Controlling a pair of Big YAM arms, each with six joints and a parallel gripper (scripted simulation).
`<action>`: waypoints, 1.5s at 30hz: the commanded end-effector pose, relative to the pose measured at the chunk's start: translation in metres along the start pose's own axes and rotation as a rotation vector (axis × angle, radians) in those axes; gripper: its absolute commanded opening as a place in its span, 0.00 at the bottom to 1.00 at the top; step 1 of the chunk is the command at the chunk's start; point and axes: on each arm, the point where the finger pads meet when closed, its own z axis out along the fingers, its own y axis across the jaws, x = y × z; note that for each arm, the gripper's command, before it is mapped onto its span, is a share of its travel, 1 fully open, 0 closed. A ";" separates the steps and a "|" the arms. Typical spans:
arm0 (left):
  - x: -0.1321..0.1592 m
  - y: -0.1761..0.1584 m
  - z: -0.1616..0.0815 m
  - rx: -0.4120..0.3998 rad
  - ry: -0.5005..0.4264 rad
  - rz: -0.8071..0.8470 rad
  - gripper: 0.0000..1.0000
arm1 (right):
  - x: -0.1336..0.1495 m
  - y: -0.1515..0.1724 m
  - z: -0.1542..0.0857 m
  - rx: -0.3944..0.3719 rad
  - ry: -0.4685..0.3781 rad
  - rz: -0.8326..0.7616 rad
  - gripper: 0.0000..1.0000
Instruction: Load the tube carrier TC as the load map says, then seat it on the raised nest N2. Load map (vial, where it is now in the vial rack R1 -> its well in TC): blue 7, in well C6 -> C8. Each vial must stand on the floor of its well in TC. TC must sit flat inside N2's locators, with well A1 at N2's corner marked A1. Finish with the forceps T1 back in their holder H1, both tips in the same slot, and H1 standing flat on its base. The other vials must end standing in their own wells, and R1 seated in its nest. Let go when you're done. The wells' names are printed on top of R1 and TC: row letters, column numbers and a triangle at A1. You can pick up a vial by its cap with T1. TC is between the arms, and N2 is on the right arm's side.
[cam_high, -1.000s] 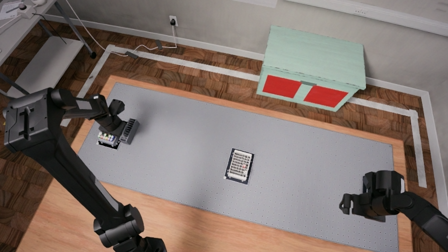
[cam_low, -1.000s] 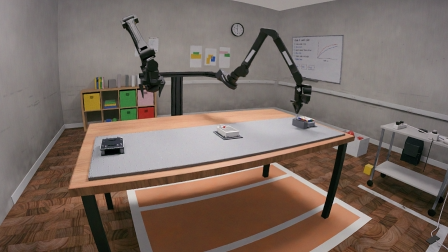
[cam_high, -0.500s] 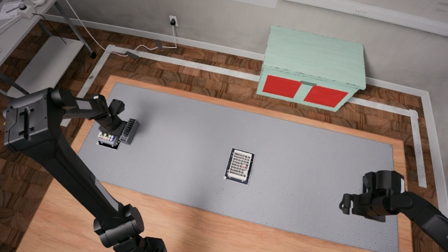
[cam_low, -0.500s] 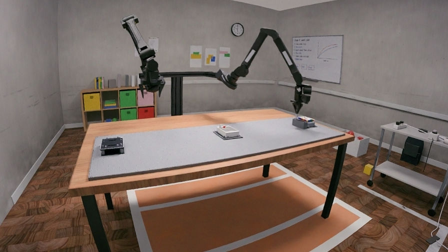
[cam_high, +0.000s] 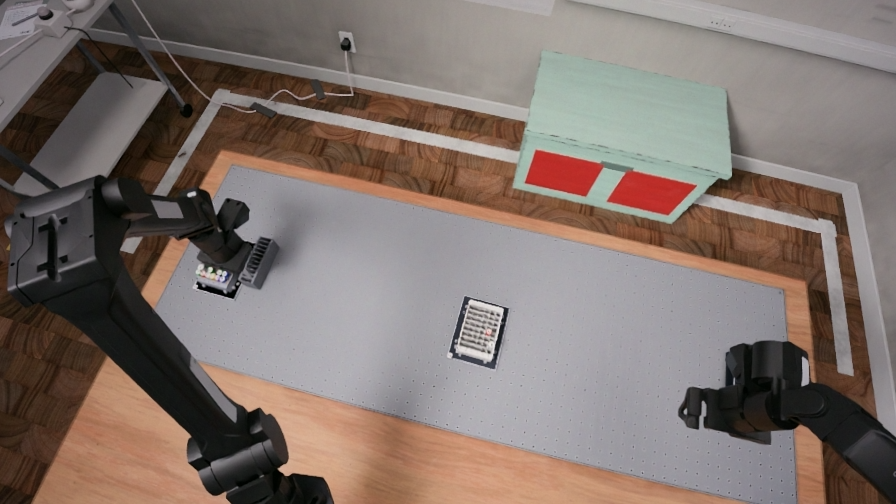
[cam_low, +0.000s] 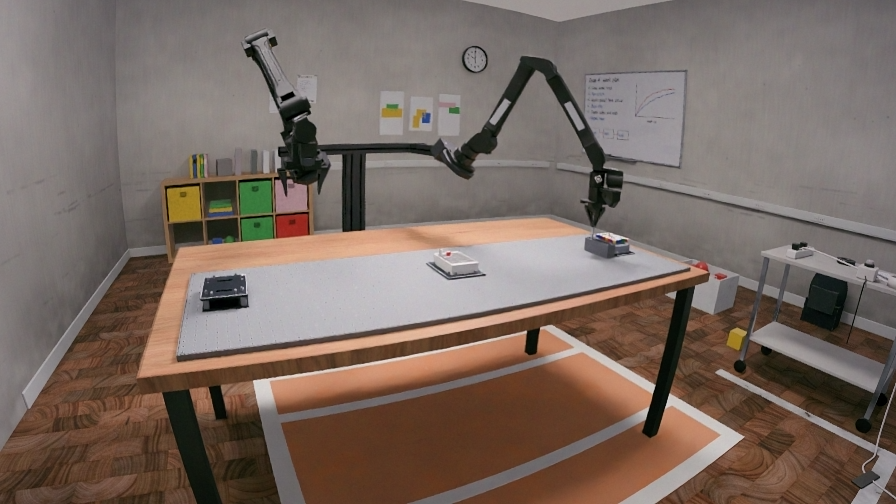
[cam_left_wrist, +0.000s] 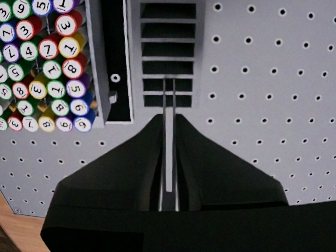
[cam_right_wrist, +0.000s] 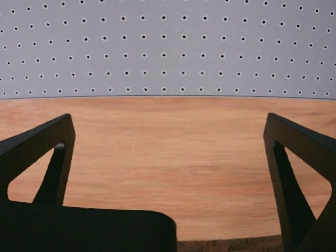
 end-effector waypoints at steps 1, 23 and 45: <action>-0.011 -0.003 -0.017 -0.004 -0.020 0.006 0.07 | -0.010 -0.003 -0.005 0.000 -0.022 0.014 1.00; -0.008 -0.005 -0.030 -0.001 -0.017 0.010 0.07 | -0.010 -0.003 -0.005 0.000 -0.022 0.014 1.00; -0.008 -0.003 -0.043 -0.002 -0.017 0.011 0.07 | -0.010 -0.003 -0.005 0.000 -0.022 0.014 1.00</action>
